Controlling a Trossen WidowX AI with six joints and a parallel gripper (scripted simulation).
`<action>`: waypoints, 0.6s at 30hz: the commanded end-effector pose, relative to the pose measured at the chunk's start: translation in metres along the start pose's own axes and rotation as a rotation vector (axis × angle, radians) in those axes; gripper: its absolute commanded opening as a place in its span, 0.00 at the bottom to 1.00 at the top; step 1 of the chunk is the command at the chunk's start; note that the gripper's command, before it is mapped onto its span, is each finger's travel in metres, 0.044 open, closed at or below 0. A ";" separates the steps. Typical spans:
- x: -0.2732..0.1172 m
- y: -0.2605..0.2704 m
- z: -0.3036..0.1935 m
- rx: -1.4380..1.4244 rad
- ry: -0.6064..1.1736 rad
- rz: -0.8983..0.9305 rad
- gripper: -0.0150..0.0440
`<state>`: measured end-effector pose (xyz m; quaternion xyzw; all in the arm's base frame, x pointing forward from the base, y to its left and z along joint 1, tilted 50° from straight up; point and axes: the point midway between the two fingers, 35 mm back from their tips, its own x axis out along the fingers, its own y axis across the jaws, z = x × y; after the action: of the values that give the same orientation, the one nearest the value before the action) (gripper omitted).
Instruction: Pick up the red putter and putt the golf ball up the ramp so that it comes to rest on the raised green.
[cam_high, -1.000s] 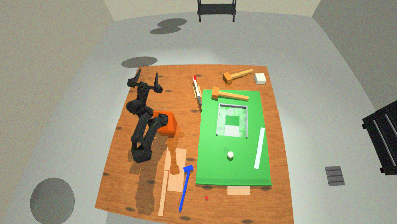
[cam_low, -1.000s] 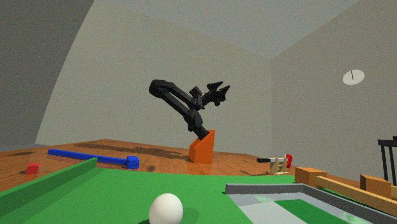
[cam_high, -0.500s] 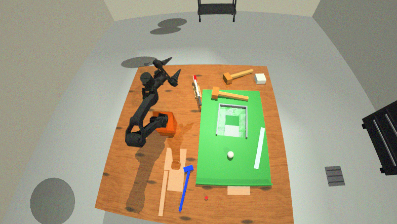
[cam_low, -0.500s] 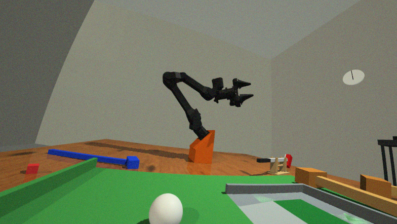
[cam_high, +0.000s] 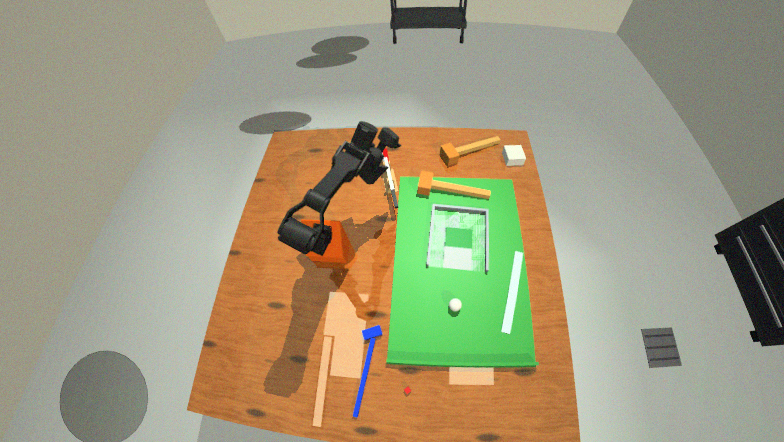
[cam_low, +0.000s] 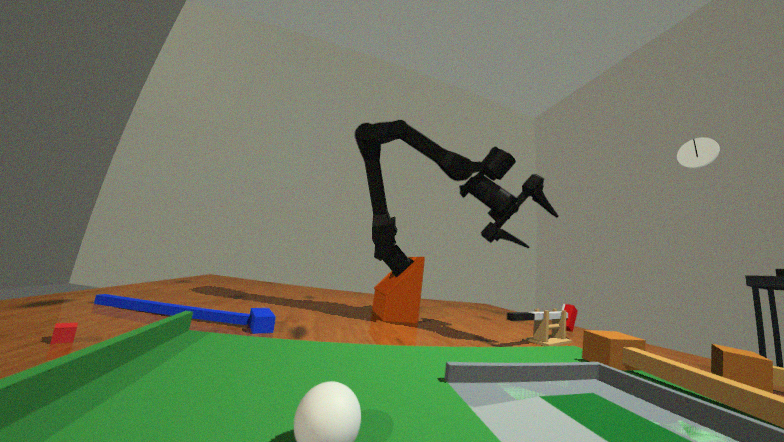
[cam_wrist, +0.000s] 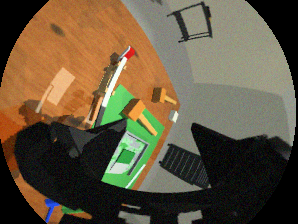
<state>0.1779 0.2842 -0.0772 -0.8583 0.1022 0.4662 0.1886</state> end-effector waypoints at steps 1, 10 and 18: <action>0.046 0.054 -0.028 0.271 0.007 0.377 1.00; 0.070 0.115 -0.051 0.551 0.068 0.780 1.00; 0.069 0.115 -0.052 0.551 0.068 0.780 1.00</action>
<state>0.2145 0.1585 -0.1356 -0.6961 0.5329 0.4311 0.2133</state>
